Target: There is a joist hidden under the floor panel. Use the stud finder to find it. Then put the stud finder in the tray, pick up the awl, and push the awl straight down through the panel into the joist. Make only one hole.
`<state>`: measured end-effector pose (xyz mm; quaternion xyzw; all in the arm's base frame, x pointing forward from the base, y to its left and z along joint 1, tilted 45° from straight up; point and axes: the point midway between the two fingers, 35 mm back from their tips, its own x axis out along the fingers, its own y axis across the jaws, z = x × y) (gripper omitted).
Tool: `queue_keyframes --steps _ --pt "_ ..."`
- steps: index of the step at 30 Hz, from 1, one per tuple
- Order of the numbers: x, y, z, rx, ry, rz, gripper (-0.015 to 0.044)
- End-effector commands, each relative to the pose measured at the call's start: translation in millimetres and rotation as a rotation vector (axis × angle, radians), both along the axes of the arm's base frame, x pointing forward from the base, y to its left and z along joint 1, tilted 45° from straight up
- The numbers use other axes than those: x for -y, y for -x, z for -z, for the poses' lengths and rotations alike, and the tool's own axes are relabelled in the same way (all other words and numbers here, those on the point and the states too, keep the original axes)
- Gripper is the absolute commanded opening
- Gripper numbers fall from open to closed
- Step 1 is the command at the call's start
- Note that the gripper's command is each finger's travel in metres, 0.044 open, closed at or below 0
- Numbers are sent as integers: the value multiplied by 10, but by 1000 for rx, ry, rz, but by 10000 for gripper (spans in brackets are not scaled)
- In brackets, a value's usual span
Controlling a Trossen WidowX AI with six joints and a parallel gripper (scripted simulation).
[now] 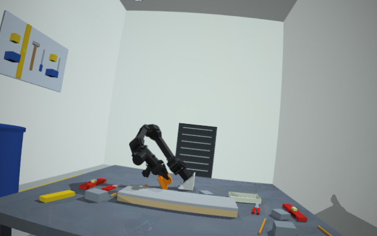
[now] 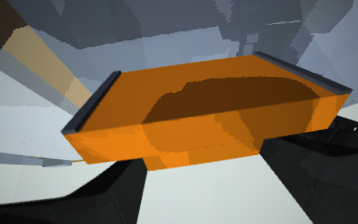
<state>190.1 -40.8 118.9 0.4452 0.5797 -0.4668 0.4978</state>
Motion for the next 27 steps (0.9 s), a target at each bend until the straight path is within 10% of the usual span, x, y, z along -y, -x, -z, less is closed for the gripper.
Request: queue_keyframes --steps 1,27 --pt "-4 -13 -3 -5 -36 -1 0" --pt "39 -18 4 -32 -198 13 0"
